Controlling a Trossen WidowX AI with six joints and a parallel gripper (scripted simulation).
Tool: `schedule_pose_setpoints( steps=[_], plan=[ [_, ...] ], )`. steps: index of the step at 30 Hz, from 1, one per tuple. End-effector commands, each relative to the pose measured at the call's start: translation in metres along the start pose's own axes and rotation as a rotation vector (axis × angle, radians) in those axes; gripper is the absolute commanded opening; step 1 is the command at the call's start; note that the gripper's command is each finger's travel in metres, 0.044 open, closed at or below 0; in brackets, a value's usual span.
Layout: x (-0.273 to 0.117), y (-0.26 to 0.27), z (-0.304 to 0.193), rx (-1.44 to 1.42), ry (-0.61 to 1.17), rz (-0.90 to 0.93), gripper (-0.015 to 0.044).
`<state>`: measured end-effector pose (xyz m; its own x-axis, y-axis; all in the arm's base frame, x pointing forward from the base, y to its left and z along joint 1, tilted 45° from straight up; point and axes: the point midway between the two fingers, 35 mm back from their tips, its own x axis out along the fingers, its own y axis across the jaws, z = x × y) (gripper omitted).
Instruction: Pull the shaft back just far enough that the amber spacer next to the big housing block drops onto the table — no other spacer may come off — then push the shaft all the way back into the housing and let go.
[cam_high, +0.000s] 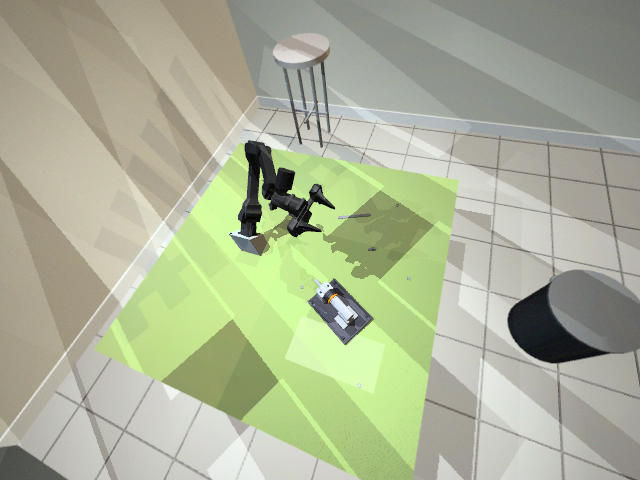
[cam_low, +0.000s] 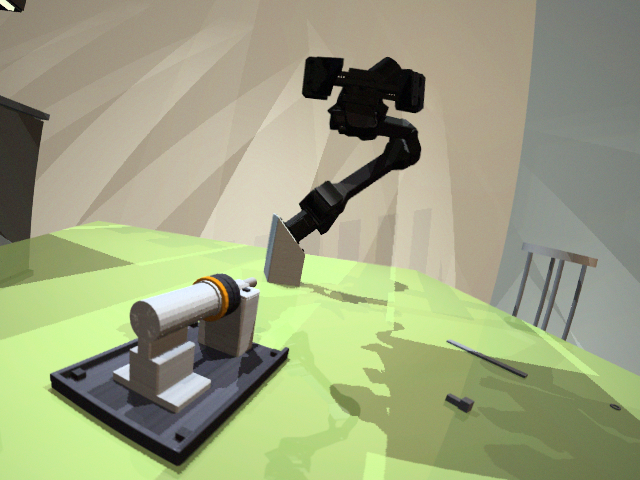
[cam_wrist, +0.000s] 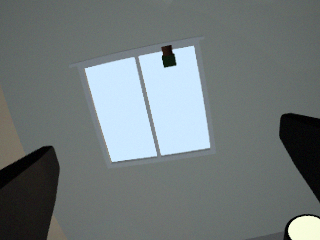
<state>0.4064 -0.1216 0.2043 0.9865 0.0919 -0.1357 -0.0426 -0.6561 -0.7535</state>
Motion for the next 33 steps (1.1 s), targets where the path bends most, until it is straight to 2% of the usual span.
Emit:
schedule_pose_setpoints(
  steps=[1,6,14,33],
  plan=[
    [0.014,0.039,0.064,0.033,-0.165,0.099,0.0440],
    [0.012,0.076,0.145,0.053,-0.375,0.206,0.0440],
    [-0.022,0.119,0.259,0.055,-0.708,0.354,0.0440],
    [-0.016,0.120,0.261,0.055,-0.715,0.357,0.0440]
  ],
)
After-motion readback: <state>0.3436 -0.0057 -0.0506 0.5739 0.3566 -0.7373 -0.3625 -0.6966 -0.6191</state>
